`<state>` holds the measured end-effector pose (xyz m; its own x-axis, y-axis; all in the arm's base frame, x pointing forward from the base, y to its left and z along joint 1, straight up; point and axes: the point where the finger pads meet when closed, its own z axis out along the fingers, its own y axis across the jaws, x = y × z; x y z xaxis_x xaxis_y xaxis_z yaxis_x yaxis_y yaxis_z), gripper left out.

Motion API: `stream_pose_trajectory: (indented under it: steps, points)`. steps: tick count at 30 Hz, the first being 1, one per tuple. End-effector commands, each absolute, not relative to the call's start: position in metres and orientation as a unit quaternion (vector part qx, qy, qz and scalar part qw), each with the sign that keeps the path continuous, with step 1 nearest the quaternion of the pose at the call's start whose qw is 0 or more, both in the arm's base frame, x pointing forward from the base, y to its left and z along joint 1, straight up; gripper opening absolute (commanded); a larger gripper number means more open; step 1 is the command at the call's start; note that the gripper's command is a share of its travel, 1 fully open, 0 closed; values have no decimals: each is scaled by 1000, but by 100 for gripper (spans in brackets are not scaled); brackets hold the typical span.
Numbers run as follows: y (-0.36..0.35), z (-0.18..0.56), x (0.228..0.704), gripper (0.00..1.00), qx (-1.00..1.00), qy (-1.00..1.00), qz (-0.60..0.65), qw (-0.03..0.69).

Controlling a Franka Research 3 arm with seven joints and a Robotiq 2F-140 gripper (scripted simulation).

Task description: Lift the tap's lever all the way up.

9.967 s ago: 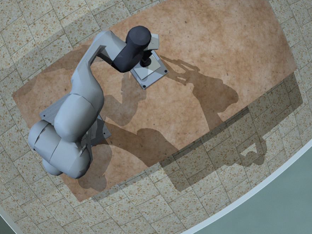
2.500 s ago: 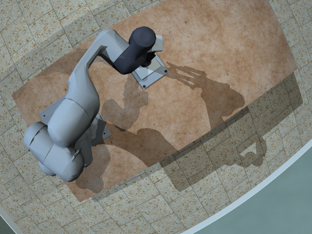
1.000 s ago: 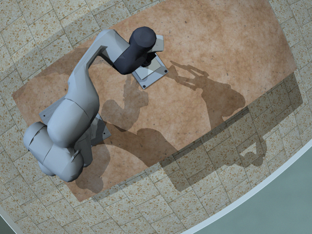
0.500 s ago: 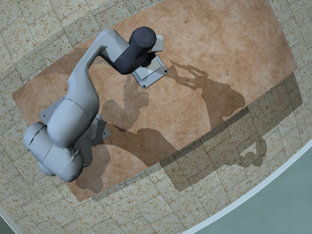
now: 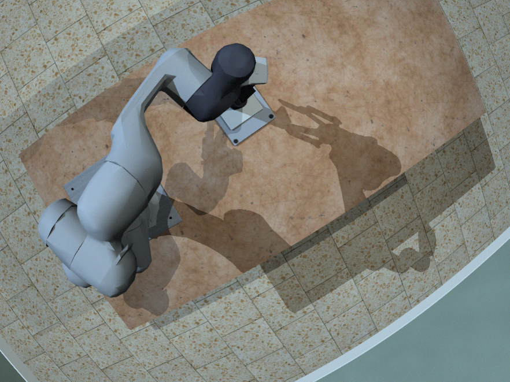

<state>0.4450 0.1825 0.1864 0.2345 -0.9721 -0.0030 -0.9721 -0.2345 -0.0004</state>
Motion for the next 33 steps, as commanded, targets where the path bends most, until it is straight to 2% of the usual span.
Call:
stream_pose_trajectory:
  steps: [1,33]
  points:
    - [181,188,445,47,-786,618,0,0]
    - [181,248,445,47,-786,618,0,0]
